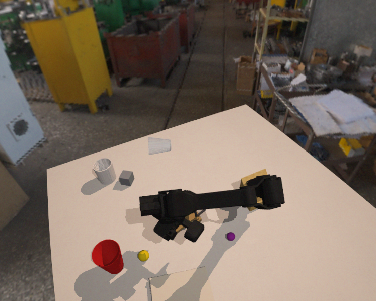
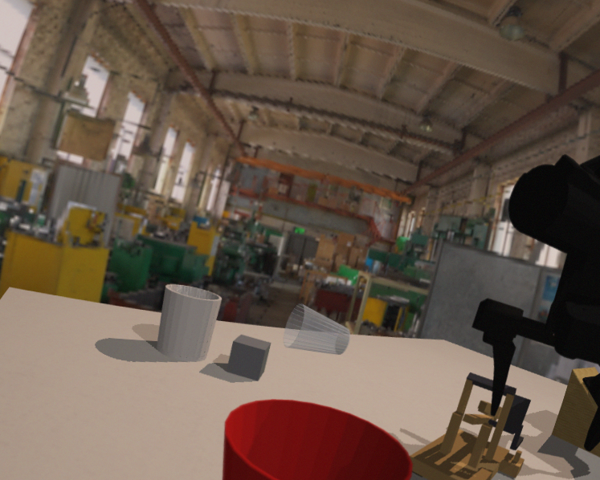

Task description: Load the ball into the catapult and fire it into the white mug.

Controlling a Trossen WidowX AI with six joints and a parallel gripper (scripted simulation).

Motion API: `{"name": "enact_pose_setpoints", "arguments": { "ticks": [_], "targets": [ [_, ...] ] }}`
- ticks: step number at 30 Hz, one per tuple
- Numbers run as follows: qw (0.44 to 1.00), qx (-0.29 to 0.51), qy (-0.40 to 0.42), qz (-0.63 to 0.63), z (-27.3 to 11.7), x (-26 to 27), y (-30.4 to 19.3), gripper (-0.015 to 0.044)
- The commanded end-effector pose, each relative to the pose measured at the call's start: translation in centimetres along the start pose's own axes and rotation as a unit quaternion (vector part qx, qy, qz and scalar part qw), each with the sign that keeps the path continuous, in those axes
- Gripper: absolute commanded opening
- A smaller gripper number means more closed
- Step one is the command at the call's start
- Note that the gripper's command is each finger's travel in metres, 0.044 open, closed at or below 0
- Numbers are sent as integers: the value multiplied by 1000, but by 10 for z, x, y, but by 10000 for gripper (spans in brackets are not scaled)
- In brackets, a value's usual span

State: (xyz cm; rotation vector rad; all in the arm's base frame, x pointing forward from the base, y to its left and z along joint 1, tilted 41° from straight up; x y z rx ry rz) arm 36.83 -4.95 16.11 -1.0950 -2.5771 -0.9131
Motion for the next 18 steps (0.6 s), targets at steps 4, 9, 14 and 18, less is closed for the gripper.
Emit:
{"name": "enact_pose_setpoints", "arguments": {
  "ticks": [4, 9, 14, 18],
  "targets": [
    [993, 3, 25, 115, -25, -50, -65, 440],
    [990, 1, 32, 137, -29, -58, -79, 440],
    [990, 1, 32, 137, 7, -56, -76, 440],
    [990, 1, 33, 137, 17, -54, -76, 440]
  ]
}}
Point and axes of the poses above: the point midway between the two fingers, 35 mm back from their tips, its own z axis out along the fingers, its own x axis across the jaws, y = z × x, the point moved 10 cm from there along -z, back along the fingers, and after that the axes turned 12 degrees about -z, right-handed, at the moved point
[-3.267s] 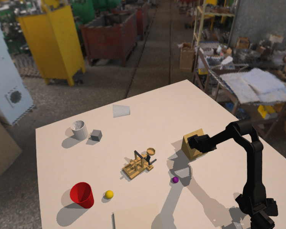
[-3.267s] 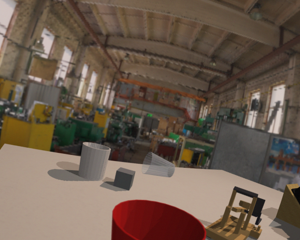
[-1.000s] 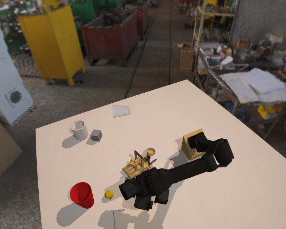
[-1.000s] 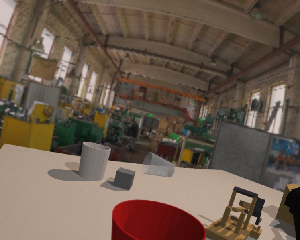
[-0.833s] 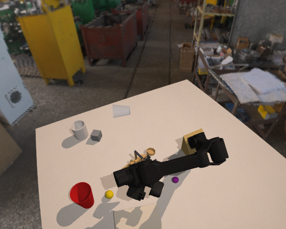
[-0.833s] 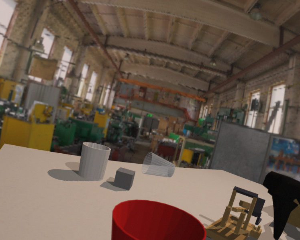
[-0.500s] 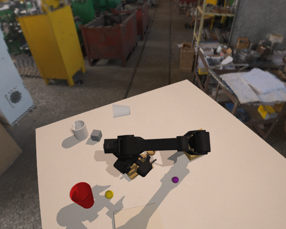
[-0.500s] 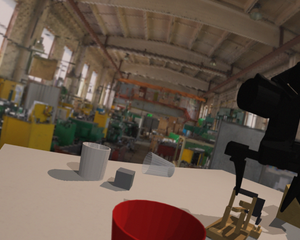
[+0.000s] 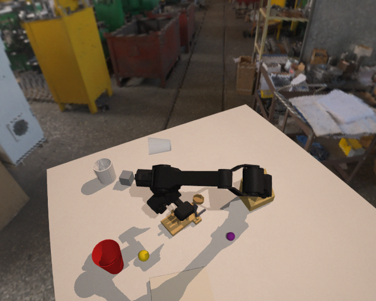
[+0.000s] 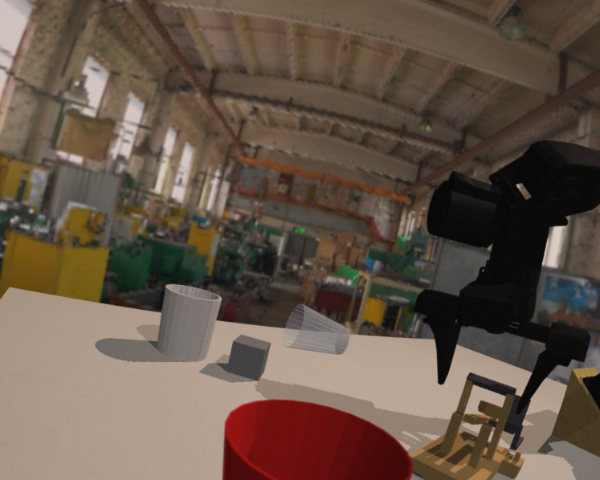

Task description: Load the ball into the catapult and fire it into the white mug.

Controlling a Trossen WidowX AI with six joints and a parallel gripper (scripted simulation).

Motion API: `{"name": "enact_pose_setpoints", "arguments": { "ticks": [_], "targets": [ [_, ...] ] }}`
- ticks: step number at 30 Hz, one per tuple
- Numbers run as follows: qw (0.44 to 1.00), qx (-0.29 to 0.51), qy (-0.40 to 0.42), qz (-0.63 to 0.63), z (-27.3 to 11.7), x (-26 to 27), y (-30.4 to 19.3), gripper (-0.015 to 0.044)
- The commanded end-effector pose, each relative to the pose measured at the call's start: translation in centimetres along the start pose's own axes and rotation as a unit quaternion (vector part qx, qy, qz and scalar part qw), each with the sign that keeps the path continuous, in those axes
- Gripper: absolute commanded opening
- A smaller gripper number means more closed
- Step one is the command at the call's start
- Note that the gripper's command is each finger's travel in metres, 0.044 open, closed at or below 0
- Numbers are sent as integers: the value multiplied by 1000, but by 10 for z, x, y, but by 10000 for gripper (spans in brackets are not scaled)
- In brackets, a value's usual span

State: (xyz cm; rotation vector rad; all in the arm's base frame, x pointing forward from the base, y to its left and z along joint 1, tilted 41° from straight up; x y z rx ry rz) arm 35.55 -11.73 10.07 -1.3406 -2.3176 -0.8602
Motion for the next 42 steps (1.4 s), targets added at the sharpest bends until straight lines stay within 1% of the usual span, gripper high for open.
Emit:
{"name": "enact_pose_setpoints", "arguments": {
  "ticks": [1, 38, 42],
  "targets": [
    [1000, -2, 3, 7, 12, -1, -2, 440],
    [1000, -3, 4, 7, 65, 0, -1, 440],
    [1000, -1, 2, 2, 61, 0, 0, 335]
  ]
}}
Point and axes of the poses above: the point midway between the two fingers, 35 mm back from their tips, its own z axis out along the fingers, its own x axis across the jaws, y = z × x, the point moved 10 cm from there along -z, back along the fingers, and after that the axes turned 12 degrees about -z, right-handed, at the moved point
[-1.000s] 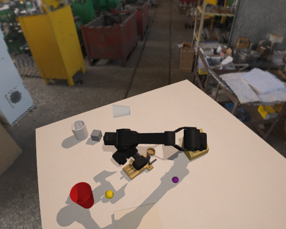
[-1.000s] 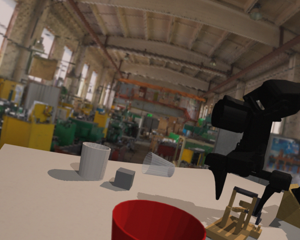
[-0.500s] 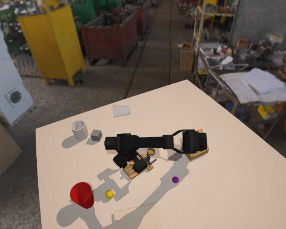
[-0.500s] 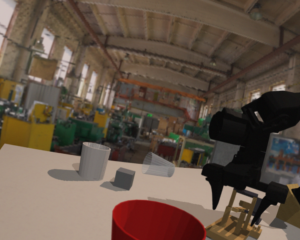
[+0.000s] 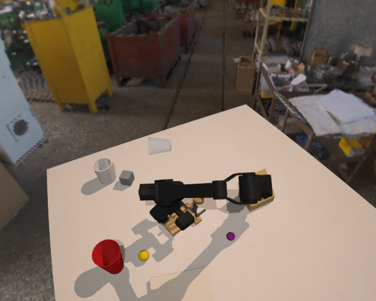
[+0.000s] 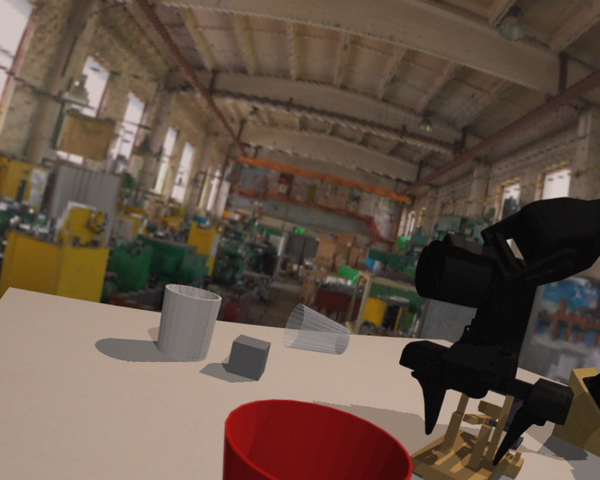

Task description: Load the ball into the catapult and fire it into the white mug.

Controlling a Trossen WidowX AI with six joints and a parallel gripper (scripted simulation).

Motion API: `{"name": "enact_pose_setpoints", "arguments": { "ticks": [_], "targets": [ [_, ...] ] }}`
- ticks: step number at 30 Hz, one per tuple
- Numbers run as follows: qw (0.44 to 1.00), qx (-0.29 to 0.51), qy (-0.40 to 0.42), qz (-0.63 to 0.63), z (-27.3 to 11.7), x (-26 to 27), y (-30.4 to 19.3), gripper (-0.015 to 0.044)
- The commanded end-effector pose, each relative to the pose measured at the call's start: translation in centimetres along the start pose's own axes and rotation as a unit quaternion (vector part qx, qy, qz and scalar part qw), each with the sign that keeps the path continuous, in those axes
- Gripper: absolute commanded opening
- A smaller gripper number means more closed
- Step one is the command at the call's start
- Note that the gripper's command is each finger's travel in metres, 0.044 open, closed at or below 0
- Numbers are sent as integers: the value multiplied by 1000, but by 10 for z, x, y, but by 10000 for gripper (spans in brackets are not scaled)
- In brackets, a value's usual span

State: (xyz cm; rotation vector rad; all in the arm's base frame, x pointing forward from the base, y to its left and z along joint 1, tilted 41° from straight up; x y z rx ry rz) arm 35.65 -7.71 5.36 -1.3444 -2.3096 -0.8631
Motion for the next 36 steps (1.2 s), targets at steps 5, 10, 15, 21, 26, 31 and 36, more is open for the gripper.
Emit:
{"name": "enact_pose_setpoints", "arguments": {
  "ticks": [5, 10, 15, 21, 26, 31, 36],
  "targets": [
    [1000, 0, 0, 0, 0, 0, 0, 204],
    [1000, 0, 0, 0, 0, 0, 0, 112],
    [1000, 0, -1, 0, -11, -1, 1, 39],
    [1000, 1, 0, 0, -50, 0, 0, 0],
    [999, 1, -2, 43, -51, -15, -6, 0],
    [992, 1, -5, 126, -53, -45, -20, 0],
    [978, 1, -7, 208, -55, -75, -38, 0]
  ]
}}
Point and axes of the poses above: the point midway between the two fingers, 35 mm back from their tips, its own z axis out along the fingers, its own x axis across the jaws, y = z × x, the point moved 10 cm from there along -z, back along the fingers, and after that the axes turned 12 degrees about -z, right-handed, at the moved point
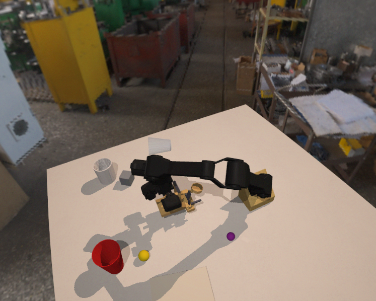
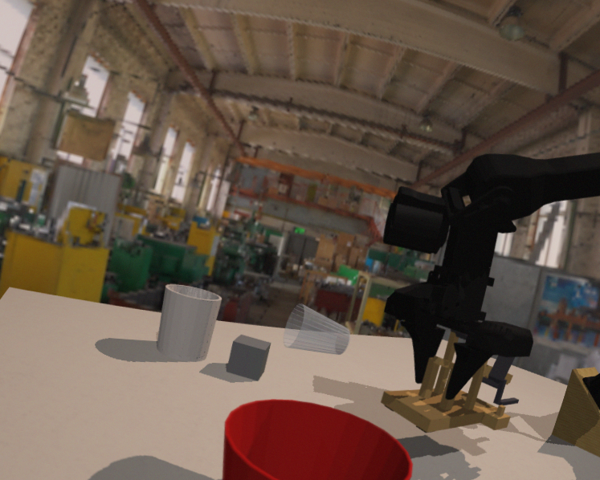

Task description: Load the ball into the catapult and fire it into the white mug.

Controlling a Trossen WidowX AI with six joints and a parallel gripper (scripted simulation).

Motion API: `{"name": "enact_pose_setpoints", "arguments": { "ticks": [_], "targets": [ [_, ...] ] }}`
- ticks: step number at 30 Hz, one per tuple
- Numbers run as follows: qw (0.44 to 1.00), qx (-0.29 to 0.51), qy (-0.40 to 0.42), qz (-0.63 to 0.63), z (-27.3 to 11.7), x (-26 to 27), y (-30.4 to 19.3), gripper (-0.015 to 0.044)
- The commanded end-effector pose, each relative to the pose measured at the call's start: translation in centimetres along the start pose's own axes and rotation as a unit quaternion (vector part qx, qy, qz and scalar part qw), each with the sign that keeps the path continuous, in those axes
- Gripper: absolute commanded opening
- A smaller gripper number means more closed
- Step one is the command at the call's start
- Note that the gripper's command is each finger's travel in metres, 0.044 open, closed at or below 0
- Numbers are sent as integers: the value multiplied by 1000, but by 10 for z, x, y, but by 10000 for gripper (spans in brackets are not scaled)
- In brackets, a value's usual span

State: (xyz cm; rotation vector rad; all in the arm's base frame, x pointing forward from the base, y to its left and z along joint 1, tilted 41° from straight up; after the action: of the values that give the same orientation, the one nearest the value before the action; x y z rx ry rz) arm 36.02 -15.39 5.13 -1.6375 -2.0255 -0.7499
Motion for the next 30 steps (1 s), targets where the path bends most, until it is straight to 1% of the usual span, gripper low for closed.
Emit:
{"name": "enact_pose_setpoints", "arguments": {
  "ticks": [1, 15, 22, 30],
  "targets": [
    [997, -5, -7, 72, -7, -30, -7, 0],
    [958, -6, -4, 288, -2, -130, -51, 0],
    [957, -6, -4, 290, -2, -134, -54, 0],
    [957, -7, -4, 290, 10, -135, -53, 0]
  ]
}}
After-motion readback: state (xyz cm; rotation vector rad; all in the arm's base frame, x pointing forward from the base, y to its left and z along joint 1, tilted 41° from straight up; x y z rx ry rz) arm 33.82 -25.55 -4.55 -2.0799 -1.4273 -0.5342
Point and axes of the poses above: the point midway between the two fingers, 35 mm back from their tips, its own z axis out along the fingers, its own x axis across the jaws, y = z × x, the point moved 10 cm from there along -z, back along the fingers, and after that the axes turned 12 degrees about -z, right-handed, at the moved point
